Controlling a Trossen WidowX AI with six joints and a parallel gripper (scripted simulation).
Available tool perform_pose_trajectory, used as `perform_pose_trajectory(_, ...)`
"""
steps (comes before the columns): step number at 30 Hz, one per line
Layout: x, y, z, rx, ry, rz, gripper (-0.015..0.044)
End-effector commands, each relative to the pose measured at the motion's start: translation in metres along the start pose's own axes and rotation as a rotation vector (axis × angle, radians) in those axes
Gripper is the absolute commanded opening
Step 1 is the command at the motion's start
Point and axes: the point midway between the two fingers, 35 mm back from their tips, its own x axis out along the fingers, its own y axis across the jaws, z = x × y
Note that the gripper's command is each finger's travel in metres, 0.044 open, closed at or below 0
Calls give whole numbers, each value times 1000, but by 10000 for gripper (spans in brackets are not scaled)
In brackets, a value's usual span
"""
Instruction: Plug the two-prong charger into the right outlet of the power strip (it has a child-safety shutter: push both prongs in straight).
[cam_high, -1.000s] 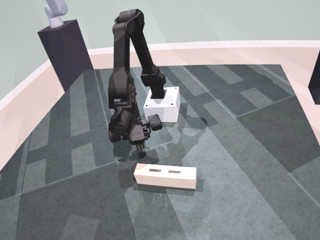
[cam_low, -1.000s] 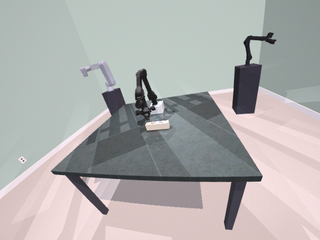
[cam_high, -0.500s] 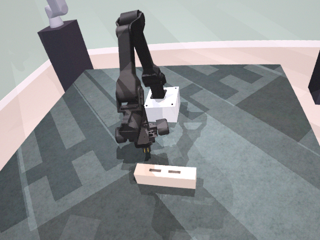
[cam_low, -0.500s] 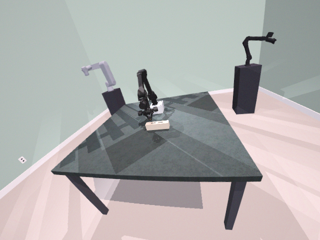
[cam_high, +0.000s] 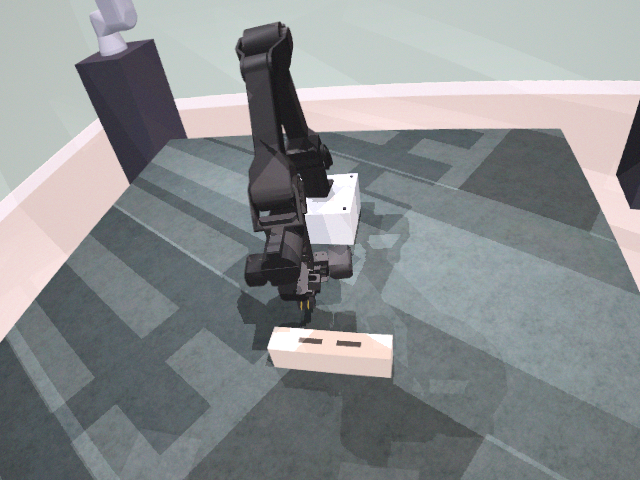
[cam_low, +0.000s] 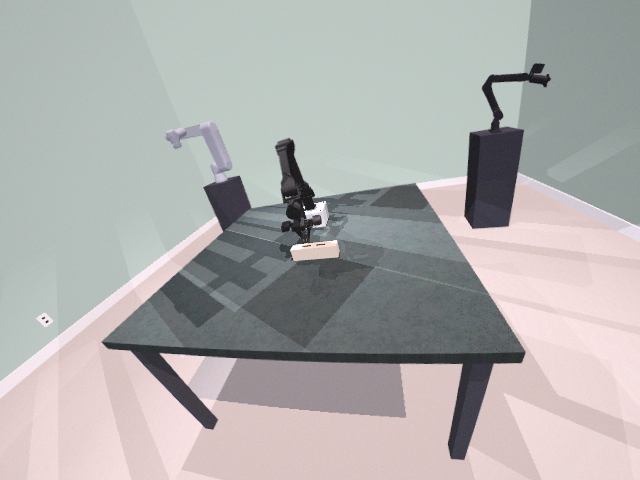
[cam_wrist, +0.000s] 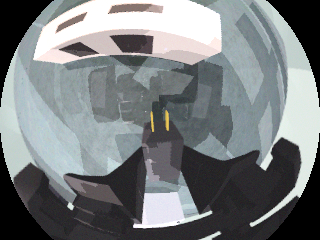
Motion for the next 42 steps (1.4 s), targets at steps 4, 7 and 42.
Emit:
perform_pose_trajectory(4,4,14,3,68,-1,8,0)
perform_pose_trajectory(7,5,19,4,94,0,9,0)
perform_pose_trajectory(42,6,25,38,163,1,13,0)
